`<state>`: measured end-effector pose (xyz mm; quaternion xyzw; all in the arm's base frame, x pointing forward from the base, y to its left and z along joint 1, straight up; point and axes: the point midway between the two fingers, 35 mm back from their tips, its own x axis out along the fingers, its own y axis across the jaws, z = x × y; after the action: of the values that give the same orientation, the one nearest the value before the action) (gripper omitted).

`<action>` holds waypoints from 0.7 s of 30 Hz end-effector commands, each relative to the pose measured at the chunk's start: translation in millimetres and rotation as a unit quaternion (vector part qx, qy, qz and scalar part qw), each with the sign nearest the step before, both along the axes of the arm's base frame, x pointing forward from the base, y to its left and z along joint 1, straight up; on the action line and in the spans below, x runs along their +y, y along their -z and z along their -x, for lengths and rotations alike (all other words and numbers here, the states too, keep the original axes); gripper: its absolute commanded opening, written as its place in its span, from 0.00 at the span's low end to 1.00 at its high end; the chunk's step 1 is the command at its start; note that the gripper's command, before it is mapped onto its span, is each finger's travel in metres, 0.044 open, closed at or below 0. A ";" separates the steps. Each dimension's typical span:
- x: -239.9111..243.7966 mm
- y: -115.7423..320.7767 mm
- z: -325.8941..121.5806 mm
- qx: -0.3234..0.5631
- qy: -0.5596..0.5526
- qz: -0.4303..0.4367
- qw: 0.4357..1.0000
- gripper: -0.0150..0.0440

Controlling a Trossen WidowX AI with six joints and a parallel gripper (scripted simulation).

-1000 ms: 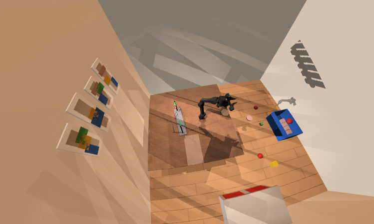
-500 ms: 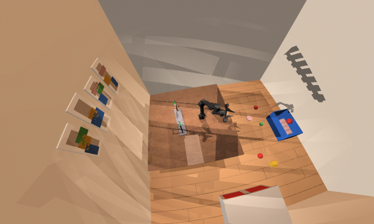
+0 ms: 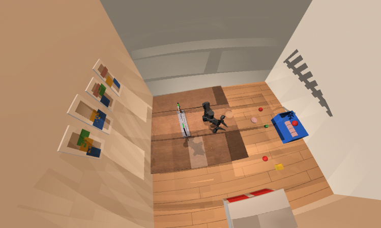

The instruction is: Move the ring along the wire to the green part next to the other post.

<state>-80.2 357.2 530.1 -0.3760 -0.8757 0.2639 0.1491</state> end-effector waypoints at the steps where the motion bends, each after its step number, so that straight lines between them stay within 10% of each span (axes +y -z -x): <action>1: 8.6 1.5 -38.3 0.020 0.053 0.007 0.998 0.53; 21: -20.7 18.5 -263.6 0.143 0.332 0.017 0.932 0.53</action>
<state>157.5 348.7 512.7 -0.5868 -0.6910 0.2714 0.3233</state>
